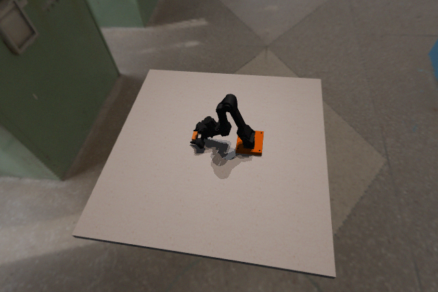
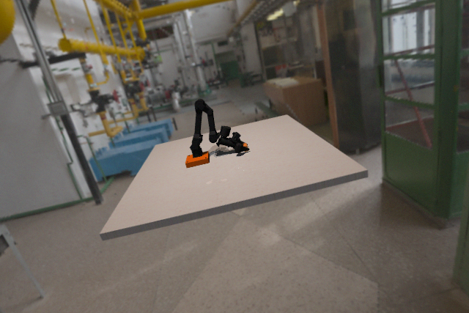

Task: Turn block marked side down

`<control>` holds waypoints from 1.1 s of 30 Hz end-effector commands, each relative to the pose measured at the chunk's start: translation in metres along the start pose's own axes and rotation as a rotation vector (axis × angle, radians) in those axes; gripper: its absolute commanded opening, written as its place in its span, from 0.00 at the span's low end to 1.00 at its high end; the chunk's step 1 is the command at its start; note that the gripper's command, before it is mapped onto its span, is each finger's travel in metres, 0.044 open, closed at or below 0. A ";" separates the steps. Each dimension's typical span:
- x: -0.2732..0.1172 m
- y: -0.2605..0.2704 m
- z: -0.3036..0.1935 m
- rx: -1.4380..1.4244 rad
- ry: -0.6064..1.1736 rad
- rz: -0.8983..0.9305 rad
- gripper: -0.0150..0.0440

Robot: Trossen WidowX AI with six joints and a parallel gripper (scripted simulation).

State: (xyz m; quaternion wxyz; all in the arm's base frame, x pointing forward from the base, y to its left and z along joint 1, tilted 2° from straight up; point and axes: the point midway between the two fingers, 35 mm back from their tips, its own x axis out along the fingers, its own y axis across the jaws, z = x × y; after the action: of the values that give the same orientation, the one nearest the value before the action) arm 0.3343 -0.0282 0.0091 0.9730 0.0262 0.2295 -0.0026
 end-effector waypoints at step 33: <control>-0.060 0.006 0.057 -0.024 0.447 -0.001 1.00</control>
State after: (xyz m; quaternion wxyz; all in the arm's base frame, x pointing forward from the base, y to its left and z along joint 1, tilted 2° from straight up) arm 0.3044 -0.0249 0.0806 0.9014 0.0198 0.4325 0.0068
